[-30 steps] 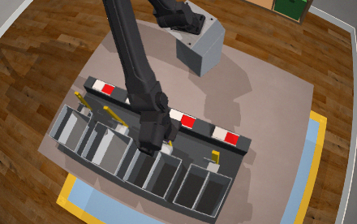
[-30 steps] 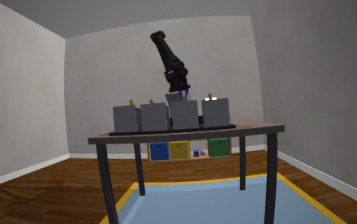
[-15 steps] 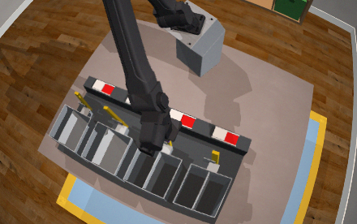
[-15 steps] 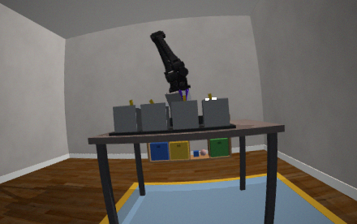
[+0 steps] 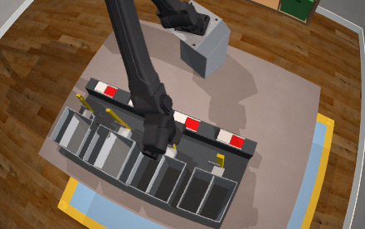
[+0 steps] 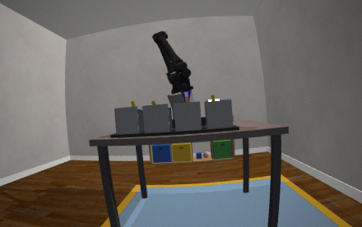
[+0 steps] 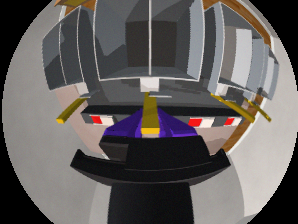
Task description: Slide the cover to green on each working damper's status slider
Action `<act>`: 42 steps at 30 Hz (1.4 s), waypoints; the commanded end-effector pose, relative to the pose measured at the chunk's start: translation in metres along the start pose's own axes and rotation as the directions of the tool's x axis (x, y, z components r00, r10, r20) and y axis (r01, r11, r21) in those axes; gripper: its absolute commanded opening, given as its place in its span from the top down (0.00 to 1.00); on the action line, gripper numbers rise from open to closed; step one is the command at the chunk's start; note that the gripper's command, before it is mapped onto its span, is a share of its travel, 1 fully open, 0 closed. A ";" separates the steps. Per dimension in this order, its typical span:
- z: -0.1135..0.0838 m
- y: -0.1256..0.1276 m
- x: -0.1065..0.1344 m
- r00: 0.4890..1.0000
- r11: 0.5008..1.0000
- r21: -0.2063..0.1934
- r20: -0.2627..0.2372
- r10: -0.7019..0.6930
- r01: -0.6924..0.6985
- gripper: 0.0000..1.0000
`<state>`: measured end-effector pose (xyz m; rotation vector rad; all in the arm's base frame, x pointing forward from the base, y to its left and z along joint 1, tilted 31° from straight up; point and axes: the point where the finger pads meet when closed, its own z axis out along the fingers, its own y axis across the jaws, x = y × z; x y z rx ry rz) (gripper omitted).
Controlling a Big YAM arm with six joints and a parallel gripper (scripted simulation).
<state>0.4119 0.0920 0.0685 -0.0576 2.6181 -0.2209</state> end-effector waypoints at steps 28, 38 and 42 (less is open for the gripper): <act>0.003 0.005 -0.002 1.000 1.000 0.008 -0.015 0.001 -0.001 0.83; 0.004 0.005 -0.004 1.000 1.000 0.006 -0.009 0.003 -0.003 0.68; 0.004 0.005 -0.004 1.000 1.000 0.006 -0.009 0.003 -0.003 0.64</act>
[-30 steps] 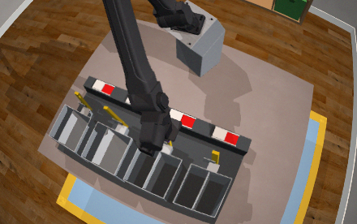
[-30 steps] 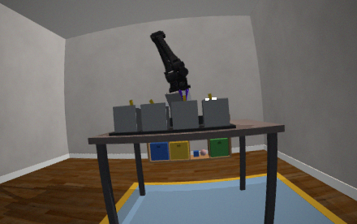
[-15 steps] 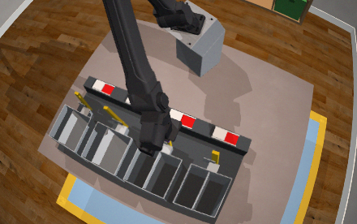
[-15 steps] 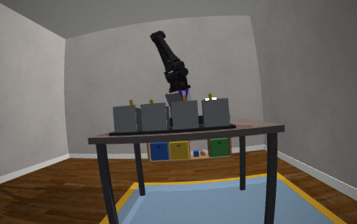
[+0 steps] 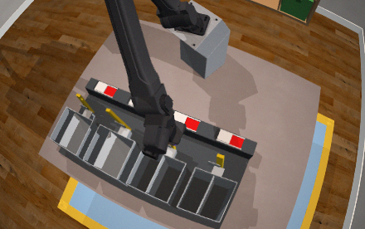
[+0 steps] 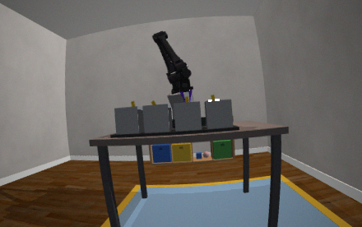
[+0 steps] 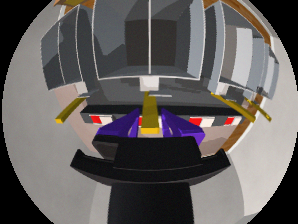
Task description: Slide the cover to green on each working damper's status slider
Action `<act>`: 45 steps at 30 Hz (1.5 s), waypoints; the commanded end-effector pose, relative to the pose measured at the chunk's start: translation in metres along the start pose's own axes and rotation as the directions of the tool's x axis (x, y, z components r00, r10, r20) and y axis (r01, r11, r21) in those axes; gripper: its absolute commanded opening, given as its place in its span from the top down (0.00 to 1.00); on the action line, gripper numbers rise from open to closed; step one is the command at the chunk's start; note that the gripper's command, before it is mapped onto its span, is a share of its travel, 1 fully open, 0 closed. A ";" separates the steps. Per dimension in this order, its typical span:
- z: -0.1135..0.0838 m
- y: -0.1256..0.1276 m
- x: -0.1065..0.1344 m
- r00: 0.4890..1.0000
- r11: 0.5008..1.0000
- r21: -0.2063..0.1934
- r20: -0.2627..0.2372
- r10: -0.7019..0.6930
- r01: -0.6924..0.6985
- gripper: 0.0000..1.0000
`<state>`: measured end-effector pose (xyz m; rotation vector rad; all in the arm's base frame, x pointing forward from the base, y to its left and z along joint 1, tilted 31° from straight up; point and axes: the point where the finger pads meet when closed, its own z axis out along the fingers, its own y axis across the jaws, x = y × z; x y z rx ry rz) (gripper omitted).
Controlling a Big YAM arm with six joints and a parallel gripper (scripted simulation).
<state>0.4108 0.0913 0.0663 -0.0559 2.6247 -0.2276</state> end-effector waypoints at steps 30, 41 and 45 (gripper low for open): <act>-0.050 0.007 -0.020 0.999 1.000 -0.013 0.039 0.013 -0.012 0.64; -0.078 0.007 -0.021 0.999 1.000 -0.015 0.041 0.014 -0.014 0.64; -0.082 0.003 -0.021 0.999 1.000 -0.010 0.040 0.023 -0.023 0.64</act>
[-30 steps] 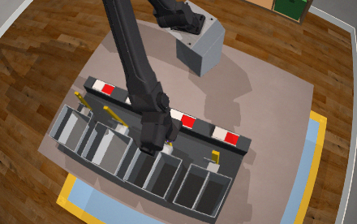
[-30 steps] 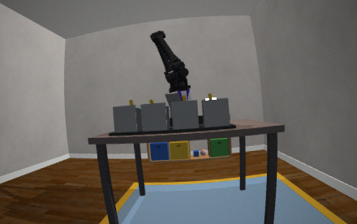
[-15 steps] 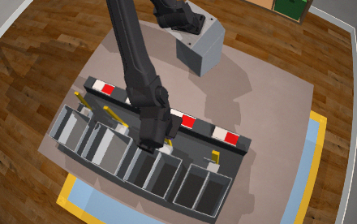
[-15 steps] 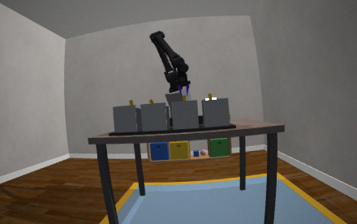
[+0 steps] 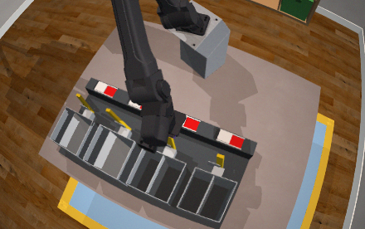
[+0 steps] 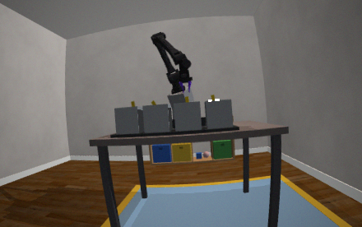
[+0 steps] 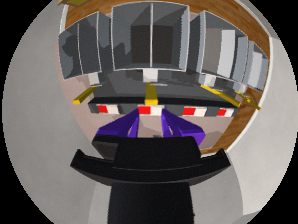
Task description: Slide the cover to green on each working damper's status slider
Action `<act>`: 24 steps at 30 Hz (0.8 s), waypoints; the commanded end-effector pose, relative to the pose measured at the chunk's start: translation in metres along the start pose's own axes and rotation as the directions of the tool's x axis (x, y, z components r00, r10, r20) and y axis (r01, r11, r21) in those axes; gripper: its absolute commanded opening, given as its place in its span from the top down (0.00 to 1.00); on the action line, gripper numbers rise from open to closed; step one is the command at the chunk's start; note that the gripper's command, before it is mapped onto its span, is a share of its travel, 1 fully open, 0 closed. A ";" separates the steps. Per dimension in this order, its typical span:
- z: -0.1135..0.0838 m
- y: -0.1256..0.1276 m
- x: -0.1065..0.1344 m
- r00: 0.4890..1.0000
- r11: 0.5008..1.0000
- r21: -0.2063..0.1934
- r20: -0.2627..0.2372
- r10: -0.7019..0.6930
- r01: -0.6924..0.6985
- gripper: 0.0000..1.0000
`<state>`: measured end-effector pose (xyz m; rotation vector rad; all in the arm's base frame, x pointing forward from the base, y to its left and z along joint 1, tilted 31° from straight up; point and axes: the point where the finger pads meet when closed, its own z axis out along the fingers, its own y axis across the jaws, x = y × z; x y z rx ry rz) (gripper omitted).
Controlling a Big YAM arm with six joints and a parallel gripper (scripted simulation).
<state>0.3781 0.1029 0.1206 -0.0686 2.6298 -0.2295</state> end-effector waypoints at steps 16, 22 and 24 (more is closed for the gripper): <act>-0.020 -0.002 -0.096 1.000 0.999 0.032 0.015 0.015 -0.015 0.64; -0.029 0.000 -0.144 1.000 0.999 0.047 0.017 0.015 -0.016 0.64; -0.031 0.006 -0.144 1.000 0.999 0.039 0.019 0.005 -0.005 0.64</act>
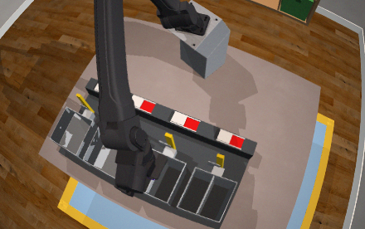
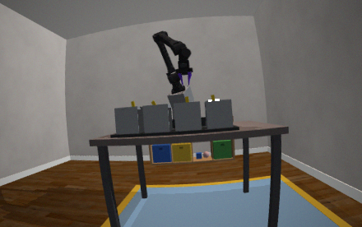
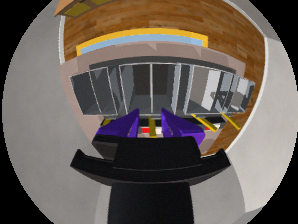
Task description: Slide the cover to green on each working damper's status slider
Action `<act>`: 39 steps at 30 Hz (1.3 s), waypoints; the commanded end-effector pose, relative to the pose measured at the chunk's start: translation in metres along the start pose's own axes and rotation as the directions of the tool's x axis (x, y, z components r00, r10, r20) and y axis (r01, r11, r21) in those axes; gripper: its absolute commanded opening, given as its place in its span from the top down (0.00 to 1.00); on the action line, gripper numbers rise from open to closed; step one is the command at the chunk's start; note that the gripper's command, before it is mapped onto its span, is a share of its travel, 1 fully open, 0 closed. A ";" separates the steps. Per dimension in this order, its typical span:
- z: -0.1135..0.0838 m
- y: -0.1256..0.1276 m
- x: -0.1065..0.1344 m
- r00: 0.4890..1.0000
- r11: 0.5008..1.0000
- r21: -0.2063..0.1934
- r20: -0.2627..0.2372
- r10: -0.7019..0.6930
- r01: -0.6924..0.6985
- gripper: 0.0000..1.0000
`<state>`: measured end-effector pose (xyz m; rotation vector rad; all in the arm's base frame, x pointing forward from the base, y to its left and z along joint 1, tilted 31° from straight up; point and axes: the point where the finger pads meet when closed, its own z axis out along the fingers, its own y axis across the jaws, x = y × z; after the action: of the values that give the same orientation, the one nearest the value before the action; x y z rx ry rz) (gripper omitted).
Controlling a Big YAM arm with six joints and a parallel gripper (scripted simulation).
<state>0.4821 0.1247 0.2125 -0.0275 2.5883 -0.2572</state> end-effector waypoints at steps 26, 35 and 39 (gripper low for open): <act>0.012 0.002 0.010 0.999 0.999 0.015 -0.044 -0.030 0.030 0.64; 0.012 0.002 0.010 0.999 0.999 0.015 -0.044 -0.030 0.030 0.64; 0.012 0.002 0.010 0.999 0.999 0.015 -0.044 -0.030 0.030 0.64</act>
<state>0.4766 0.1225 0.2042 -0.0377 2.6166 -0.2745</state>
